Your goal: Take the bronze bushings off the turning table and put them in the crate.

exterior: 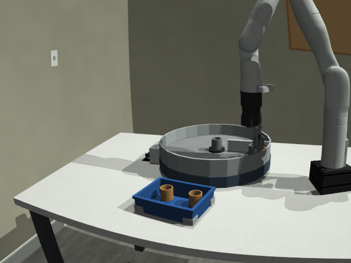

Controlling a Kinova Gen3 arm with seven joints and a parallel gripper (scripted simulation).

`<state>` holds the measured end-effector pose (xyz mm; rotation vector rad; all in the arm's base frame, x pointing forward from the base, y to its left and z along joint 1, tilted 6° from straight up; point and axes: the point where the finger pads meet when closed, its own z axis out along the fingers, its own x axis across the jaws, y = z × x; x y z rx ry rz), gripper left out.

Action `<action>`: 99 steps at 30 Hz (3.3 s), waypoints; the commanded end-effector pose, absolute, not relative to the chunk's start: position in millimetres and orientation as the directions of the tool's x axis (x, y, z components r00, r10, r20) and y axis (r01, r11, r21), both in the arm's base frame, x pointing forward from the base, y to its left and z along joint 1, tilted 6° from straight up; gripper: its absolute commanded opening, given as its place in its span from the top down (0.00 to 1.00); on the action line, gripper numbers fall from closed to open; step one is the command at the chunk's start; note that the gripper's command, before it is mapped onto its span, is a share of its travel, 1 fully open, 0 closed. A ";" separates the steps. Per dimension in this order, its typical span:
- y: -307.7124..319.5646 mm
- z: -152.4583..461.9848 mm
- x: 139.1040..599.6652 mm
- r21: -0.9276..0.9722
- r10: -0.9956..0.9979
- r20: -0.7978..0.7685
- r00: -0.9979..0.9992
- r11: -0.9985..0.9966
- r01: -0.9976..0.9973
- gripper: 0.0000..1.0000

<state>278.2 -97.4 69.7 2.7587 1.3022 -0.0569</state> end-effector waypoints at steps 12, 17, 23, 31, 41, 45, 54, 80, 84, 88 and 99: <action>-97.8 73.7 280.8 0.074 0.768 -0.068 0.636 -0.632 0.771 1.00; -95.1 99.7 280.3 0.074 0.768 -0.067 0.636 -0.632 0.771 1.00; -95.1 99.7 280.3 0.074 0.768 -0.067 0.636 -0.632 0.771 1.00; -94.1 109.8 280.1 0.074 0.768 -0.068 0.636 -0.632 0.771 1.00; -92.5 125.4 279.8 0.074 0.768 -0.067 0.636 -0.632 0.771 1.00; -92.5 125.4 279.8 0.074 0.768 -0.067 0.636 -0.632 0.771 1.00; -121.3 129.0 331.4 0.074 0.768 -0.068 0.636 -0.632 0.771 1.00; -150.0 133.4 383.2 0.076 0.768 -0.067 0.637 -0.632 0.771 1.00; -173.1 137.1 424.7 0.077 0.768 -0.066 0.637 -0.632 0.771 1.00; -178.8 137.9 435.0 0.077 0.768 -0.066 0.637 -0.632 0.771 1.00; -179.8 128.8 435.2 0.078 0.768 -0.066 0.637 -0.632 0.771 1.00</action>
